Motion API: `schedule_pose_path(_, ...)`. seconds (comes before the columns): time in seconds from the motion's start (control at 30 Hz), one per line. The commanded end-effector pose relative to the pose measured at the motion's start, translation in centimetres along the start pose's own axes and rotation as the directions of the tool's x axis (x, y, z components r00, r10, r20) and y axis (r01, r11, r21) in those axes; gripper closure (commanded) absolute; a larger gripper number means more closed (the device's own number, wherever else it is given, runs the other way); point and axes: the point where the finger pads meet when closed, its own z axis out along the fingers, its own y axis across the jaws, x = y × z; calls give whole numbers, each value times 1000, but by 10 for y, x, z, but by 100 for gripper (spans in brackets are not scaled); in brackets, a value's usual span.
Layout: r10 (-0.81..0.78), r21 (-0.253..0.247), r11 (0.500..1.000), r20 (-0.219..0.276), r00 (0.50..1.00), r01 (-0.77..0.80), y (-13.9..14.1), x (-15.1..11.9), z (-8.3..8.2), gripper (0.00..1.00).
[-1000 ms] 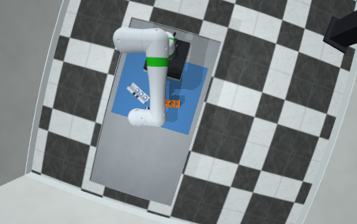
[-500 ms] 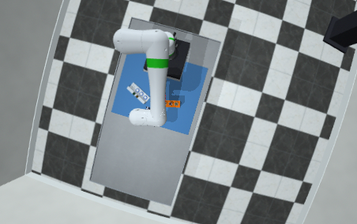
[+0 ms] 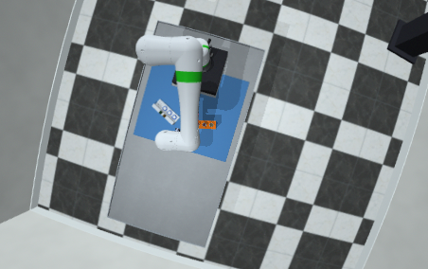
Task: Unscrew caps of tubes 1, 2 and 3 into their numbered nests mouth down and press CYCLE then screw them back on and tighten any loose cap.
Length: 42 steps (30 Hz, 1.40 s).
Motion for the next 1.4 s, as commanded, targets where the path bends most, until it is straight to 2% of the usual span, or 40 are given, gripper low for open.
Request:
schedule_pose_path(0.0, 0, 0, 1000, 0, 1000, 0, 0, 0, 2, 100)
schedule_pose_path(0.8, 0, 0, 1000, 0, 1000, 0, 0, 0, 6, 100)
schedule_pose_path(1.13, 0, 0, 1000, 0, 1000, 0, 0, 0, -24, 100)
schedule_pose_path(1.37, 0, 0, 1000, 0, 1000, 0, 0, 0, -26, 100)
